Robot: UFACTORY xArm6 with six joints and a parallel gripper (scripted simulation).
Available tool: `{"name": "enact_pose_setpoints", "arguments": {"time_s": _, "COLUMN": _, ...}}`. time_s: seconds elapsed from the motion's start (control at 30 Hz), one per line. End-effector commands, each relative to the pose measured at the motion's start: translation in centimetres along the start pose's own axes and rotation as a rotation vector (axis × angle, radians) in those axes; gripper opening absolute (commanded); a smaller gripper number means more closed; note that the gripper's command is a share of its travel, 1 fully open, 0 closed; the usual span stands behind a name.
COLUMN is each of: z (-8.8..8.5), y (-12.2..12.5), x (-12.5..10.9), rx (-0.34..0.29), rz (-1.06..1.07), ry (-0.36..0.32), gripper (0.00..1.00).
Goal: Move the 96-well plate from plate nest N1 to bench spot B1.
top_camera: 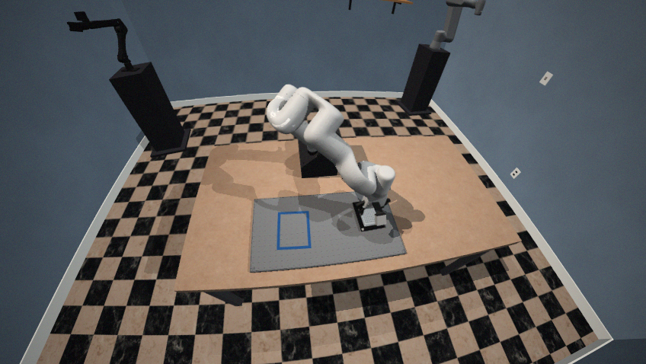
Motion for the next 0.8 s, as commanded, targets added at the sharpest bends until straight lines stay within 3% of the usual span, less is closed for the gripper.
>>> {"name": "enact_pose_setpoints", "arguments": {"time_s": 0.0, "z": 0.0, "y": 0.0, "x": 0.2, "rx": 0.001, "rz": 0.001, "ry": 0.004, "gripper": 1.00}}
{"name": "enact_pose_setpoints", "arguments": {"time_s": 0.77, "z": 1.3, "y": 0.0, "x": 0.2, "rx": 0.001, "rz": 0.001, "ry": 0.004, "gripper": 1.00}}
Point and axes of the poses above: the point where the finger pads meet when closed, its own z axis out along the fingers, its own y axis across the jaws, x = y × z, the point moved 5 cm from there along -z, back along the fingers, and after that the axes turned 14 degrees about -z, right-handed, at the moved point
